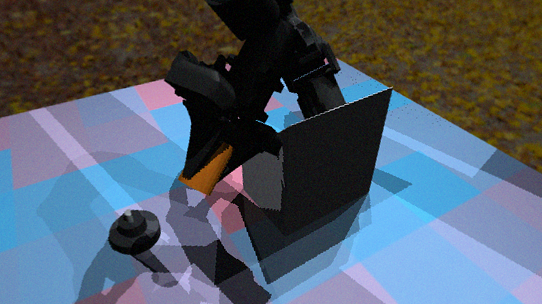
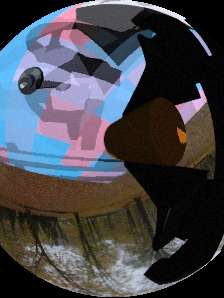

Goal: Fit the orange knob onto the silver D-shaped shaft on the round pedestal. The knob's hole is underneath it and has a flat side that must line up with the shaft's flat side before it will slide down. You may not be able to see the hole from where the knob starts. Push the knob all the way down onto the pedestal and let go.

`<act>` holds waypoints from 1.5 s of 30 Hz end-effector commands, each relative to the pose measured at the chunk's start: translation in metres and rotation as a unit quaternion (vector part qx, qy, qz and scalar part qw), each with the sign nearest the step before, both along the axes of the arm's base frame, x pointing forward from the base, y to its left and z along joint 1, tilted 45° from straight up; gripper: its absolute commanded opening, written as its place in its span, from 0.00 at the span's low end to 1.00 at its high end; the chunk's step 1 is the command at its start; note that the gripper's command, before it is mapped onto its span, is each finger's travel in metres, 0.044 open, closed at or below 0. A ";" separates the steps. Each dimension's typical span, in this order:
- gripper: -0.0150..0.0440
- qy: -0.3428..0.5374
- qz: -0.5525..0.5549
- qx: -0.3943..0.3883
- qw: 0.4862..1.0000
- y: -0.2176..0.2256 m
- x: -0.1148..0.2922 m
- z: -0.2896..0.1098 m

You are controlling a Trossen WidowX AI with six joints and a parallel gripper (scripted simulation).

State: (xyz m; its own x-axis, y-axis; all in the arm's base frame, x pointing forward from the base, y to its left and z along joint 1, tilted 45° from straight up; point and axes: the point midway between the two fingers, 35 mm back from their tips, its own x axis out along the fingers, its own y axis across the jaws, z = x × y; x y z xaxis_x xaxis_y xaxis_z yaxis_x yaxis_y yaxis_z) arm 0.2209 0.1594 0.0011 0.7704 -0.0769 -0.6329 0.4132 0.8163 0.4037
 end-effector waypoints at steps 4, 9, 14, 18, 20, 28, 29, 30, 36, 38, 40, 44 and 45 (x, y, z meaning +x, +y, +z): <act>0.25 -0.021 0.019 0.018 0.999 0.007 -0.001 0.007; 0.25 -0.027 0.026 0.022 0.999 0.006 -0.001 0.006; 0.25 -0.040 0.042 0.034 0.998 0.005 -0.002 0.005; 0.25 -0.054 0.057 0.045 0.996 0.004 -0.002 0.004; 0.25 -0.046 0.047 0.035 0.997 0.001 -0.002 0.003; 0.25 -0.046 0.047 0.035 0.997 0.001 -0.002 0.003; 0.25 -0.046 0.047 0.035 0.997 0.001 -0.002 0.003; 0.25 -0.046 0.047 0.035 0.997 0.001 -0.002 0.003; 0.25 -0.046 0.047 0.035 0.997 0.001 -0.002 0.003; 0.25 -0.046 0.047 0.035 0.997 0.001 -0.002 0.003; 0.25 -0.046 0.047 0.035 0.997 0.001 -0.002 0.003; 0.25 -0.046 0.047 0.035 0.997 0.001 -0.002 0.003; 0.25 -0.046 0.047 0.035 0.997 0.001 -0.002 0.003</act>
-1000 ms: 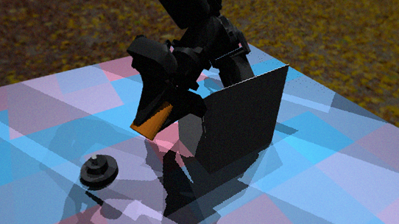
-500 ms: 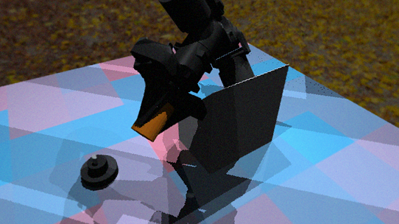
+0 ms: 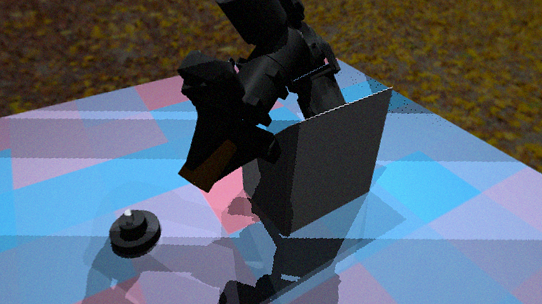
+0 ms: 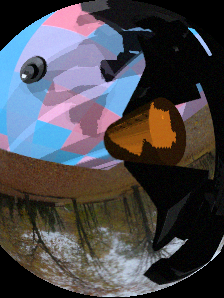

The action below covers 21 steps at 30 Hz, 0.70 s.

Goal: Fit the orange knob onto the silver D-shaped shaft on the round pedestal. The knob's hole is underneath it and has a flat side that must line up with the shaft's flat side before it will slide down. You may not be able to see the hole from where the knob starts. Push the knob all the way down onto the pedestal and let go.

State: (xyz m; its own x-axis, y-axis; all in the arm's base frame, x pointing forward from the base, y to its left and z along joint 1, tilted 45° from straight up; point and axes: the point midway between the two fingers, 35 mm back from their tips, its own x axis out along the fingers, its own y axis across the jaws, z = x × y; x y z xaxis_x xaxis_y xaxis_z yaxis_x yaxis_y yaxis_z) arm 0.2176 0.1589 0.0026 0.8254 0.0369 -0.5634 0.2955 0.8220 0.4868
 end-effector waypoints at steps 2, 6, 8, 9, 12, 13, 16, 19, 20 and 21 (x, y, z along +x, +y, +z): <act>0.25 -0.002 -0.001 0.004 1.000 0.001 0.001 0.001; 0.25 -0.003 0.001 0.005 1.000 0.001 0.001 0.001; 0.25 -0.001 -0.001 0.005 1.000 0.000 0.002 -0.001; 0.25 0.000 -0.002 0.004 1.000 0.000 0.002 -0.002; 0.25 0.009 -0.012 -0.003 1.000 -0.002 0.004 -0.004; 0.25 0.013 -0.017 -0.006 1.000 -0.002 0.004 -0.006; 0.25 0.029 -0.034 -0.019 0.999 -0.005 0.007 -0.009; 0.25 0.047 -0.054 -0.033 0.997 -0.007 0.009 -0.014; 0.25 0.053 -0.061 -0.038 0.996 -0.008 0.010 -0.015; 0.25 0.058 -0.067 -0.042 0.995 -0.009 0.011 -0.016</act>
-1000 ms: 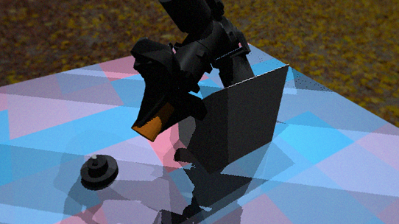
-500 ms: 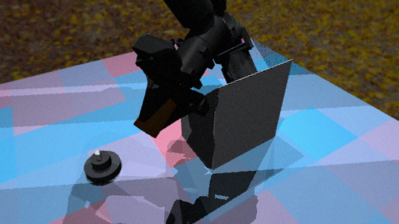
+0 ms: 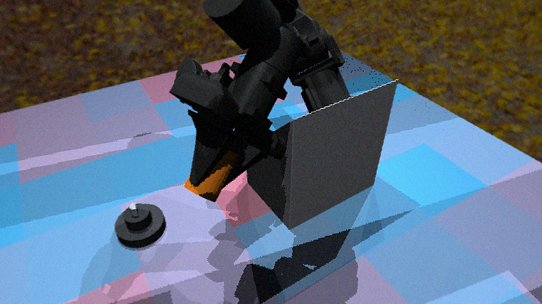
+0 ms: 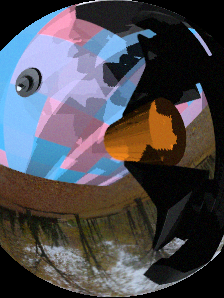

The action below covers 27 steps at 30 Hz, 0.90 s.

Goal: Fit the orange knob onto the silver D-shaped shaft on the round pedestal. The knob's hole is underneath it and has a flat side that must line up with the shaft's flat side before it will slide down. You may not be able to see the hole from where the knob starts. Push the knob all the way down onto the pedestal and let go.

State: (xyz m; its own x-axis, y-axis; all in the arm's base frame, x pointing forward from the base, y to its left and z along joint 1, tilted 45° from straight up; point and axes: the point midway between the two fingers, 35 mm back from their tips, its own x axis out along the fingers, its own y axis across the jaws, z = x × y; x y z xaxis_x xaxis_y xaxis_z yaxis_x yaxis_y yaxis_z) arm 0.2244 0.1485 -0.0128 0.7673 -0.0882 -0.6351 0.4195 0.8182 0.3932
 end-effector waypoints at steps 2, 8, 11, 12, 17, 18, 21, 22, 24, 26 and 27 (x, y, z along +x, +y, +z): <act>0.25 0.024 -0.030 -0.015 0.999 0.000 0.005 -0.004; 0.25 0.058 -0.070 -0.044 0.995 -0.004 0.010 -0.012; 0.25 0.075 -0.089 -0.058 0.992 -0.007 0.012 -0.015; 0.25 0.081 -0.095 -0.062 0.990 -0.007 0.013 -0.017; 0.25 0.108 -0.126 -0.085 0.982 -0.011 0.017 -0.023; 0.25 0.113 -0.132 -0.089 0.981 -0.012 0.018 -0.024; 0.25 0.129 -0.150 -0.102 0.975 -0.014 0.020 -0.028; 0.25 0.134 -0.156 -0.106 0.973 -0.015 0.021 -0.029; 0.25 0.144 -0.168 -0.115 0.968 -0.016 0.023 -0.031; 0.25 0.154 -0.180 -0.123 0.964 -0.018 0.024 -0.034; 0.25 0.159 -0.186 -0.127 0.961 -0.019 0.025 -0.035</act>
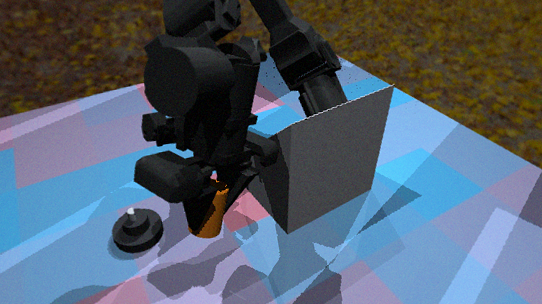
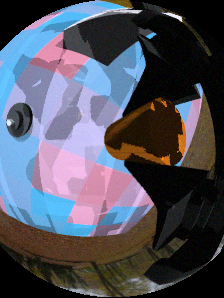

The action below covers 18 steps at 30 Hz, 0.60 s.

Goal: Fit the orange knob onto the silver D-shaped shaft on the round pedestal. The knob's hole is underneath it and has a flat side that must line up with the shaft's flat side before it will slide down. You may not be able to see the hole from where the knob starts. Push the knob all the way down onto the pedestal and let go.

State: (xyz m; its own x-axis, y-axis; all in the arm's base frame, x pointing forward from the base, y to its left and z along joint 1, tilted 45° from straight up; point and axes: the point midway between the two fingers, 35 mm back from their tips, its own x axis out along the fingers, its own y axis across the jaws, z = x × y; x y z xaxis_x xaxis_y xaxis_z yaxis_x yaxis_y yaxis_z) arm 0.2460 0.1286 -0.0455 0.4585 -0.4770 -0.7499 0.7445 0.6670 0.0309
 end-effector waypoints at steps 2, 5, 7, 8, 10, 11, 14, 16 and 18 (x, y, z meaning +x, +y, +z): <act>0.25 0.023 -0.029 -0.016 0.999 0.000 0.005 -0.005; 0.25 0.038 -0.047 -0.029 0.998 -0.003 0.007 -0.008; 0.25 0.048 -0.059 -0.037 0.996 -0.004 0.008 -0.010; 0.25 0.053 -0.065 -0.042 0.996 -0.005 0.009 -0.011; 0.25 0.063 -0.077 -0.051 0.994 -0.007 0.010 -0.013; 0.25 0.068 -0.083 -0.055 0.993 -0.008 0.011 -0.014; 0.25 0.082 -0.102 -0.069 0.989 -0.011 0.012 -0.017; 0.25 0.087 -0.108 -0.074 0.988 -0.013 0.013 -0.018; 0.25 0.088 -0.109 -0.074 0.987 -0.015 0.015 -0.022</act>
State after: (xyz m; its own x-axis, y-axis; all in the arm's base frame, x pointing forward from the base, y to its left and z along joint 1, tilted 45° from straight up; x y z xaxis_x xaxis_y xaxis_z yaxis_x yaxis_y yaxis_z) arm 0.2589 0.1141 -0.0646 0.2187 -0.6535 -0.7247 0.8509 0.4913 -0.1862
